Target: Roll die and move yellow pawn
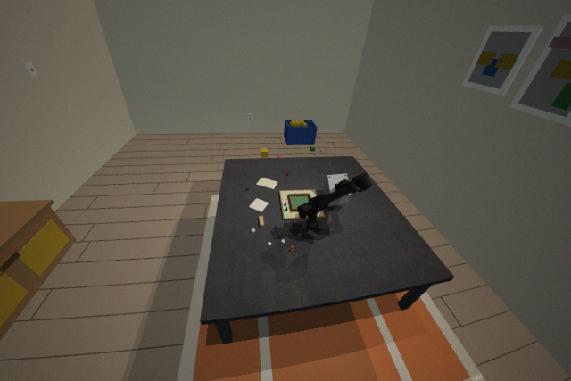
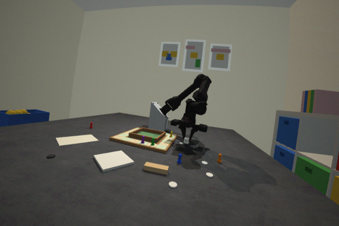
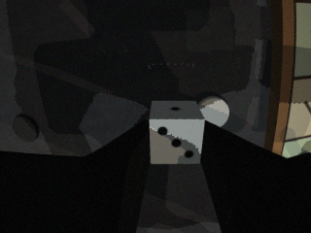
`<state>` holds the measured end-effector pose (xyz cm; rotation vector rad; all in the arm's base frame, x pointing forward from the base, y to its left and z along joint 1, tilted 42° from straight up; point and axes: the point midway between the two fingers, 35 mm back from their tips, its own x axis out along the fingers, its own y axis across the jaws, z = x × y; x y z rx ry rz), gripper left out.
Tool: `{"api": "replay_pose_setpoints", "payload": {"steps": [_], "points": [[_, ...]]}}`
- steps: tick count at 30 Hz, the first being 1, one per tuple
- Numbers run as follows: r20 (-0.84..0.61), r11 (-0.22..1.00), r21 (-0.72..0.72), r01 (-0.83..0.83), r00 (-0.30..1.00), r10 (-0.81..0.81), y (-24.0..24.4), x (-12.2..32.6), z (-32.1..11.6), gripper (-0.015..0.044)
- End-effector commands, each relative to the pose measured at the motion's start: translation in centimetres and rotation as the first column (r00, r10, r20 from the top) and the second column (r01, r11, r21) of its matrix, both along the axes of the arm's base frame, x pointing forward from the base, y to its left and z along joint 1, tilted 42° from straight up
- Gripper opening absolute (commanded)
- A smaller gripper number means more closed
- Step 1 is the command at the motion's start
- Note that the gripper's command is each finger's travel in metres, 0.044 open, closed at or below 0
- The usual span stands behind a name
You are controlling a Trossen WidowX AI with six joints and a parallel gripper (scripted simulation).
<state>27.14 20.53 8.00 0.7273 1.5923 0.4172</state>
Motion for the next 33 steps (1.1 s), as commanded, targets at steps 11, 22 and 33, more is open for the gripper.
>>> {"api": "replay_pose_setpoints", "payload": {"steps": [11,22,33], "points": [[0.016,1.000,0.005,0.004,1.000,-0.004,-5.8,0.3,7.2,0.0000],[-0.083,0.993,-0.010,0.120,0.989,-0.120,-8.3,0.9,6.5,0.0000],[-0.308,0.920,-0.091,0.382,0.867,-0.391,-12.3,2.3,1.5,0.0000]]}}
